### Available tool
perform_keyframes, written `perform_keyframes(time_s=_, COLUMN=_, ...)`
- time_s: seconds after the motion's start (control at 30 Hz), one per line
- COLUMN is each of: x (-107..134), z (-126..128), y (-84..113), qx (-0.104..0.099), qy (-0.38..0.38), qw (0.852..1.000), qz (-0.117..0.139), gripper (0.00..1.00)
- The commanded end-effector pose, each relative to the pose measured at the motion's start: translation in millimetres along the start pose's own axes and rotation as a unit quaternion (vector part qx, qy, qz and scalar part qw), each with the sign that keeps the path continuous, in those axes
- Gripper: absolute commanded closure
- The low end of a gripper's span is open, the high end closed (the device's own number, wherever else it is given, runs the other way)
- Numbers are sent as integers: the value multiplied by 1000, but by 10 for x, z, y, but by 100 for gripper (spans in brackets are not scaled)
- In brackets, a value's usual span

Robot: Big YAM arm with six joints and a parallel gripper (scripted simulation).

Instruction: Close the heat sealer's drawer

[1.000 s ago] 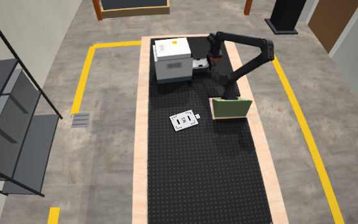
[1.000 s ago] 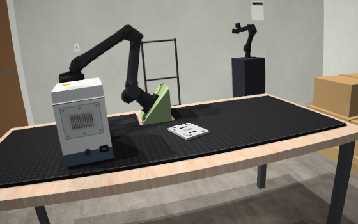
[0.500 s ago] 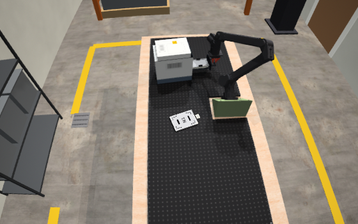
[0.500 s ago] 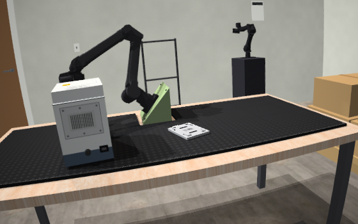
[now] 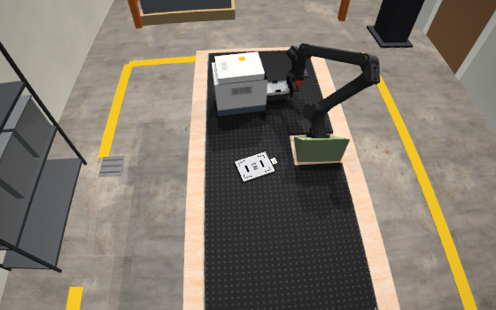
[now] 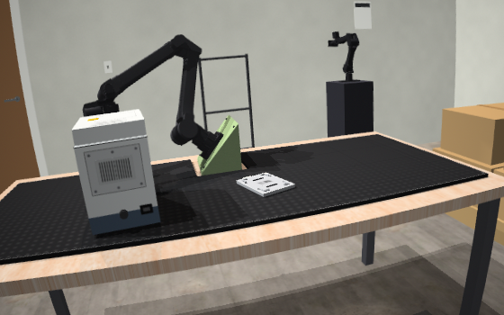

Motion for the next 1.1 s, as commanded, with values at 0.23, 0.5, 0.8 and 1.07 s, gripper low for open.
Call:
perform_keyframes(time_s=0.23, x=-102, z=-15, y=78, qx=-3, qy=-1, qw=1000, qz=-14, gripper=100)
perform_keyframes(time_s=0.5, x=-102, z=-15, y=78, qx=-3, qy=-1, qw=1000, qz=-14, gripper=100)
perform_keyframes(time_s=0.8, x=-102, z=-15, y=78, qx=-3, qy=-1, qw=1000, qz=-14, gripper=100)
perform_keyframes(time_s=1.07, x=-113, z=115, y=62, qx=-5, qy=1, qw=1000, qz=-7, gripper=100)
Point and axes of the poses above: the point where the finger pads meet when closed, its own y axis back along the fingers, its own z axis across the jaws, x = y × z, the point moved 1 cm from there along y, back along the fingers, and after that the axes turned 11 degrees about y, right-handed, at the moved point
